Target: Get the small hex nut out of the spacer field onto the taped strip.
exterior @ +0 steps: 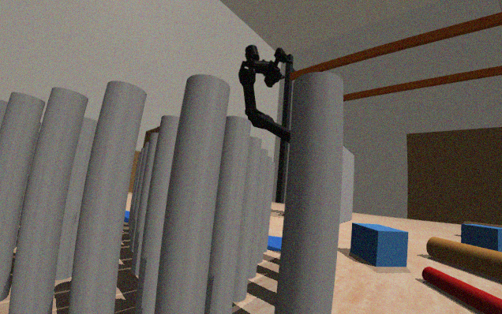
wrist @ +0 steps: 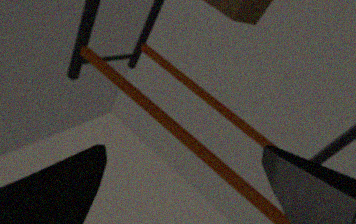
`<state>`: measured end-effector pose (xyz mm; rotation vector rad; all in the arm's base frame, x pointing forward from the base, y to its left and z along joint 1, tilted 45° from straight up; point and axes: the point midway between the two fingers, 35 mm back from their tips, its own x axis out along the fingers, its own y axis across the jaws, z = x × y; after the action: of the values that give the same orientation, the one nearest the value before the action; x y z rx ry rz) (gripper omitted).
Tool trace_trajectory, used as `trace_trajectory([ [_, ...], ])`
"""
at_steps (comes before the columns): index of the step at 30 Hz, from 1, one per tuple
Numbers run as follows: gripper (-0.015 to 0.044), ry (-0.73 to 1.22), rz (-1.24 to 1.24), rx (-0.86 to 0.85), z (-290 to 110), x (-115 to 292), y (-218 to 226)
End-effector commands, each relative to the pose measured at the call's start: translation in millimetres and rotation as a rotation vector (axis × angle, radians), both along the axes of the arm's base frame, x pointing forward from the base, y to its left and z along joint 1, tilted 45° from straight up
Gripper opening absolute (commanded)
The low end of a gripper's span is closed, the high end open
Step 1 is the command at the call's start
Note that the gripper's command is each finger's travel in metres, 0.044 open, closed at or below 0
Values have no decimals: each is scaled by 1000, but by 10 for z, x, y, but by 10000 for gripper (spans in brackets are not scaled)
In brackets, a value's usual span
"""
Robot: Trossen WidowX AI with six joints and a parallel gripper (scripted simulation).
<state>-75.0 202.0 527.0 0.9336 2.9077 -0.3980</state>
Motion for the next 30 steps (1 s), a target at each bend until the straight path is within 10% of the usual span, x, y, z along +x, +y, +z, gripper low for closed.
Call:
trace_trajectory([
  [1,426,-4,-4,4,-4,9,10],
  [30,440,-1333,-562,349,-1637,3212,1006],
])
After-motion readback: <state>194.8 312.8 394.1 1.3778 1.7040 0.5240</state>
